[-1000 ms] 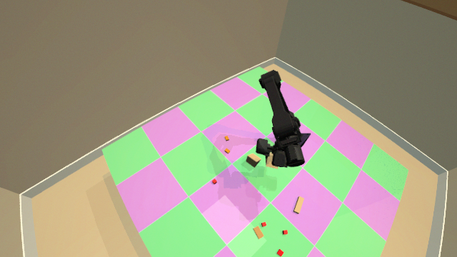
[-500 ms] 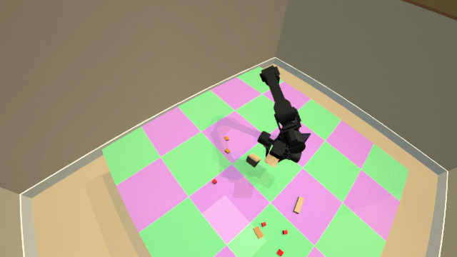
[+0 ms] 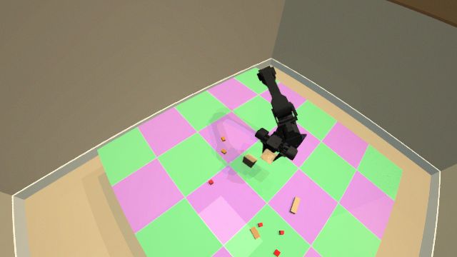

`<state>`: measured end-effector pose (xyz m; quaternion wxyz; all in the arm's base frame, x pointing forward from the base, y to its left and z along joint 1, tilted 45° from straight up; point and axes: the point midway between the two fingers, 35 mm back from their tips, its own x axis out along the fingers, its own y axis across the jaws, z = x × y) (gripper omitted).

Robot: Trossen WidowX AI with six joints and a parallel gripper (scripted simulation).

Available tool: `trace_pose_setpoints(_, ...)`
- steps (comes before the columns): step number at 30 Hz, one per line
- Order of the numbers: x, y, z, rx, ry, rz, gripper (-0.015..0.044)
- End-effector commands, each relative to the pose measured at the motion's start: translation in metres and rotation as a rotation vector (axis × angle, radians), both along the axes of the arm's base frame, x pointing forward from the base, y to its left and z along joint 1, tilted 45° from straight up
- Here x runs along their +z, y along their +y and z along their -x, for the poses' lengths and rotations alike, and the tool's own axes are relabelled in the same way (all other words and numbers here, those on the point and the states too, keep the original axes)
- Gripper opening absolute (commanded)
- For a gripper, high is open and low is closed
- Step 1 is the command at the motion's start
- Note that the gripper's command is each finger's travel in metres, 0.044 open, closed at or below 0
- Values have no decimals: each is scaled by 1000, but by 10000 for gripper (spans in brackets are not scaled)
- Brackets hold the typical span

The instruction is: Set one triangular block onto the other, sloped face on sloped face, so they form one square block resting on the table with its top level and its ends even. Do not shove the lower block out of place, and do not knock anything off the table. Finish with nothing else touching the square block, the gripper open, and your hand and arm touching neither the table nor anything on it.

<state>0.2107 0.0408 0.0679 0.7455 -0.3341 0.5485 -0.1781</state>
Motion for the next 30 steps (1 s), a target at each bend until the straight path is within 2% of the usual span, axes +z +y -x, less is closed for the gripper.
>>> trace_pose_setpoints(1, 15, 1, 4, 0, -15, -10, 0)
trace_pose_setpoints(22, 90, -18, 46, 0, -9, -4, 0)
trace_pose_setpoints(30, 78, -27, 40, 0, -4, -14, 0)
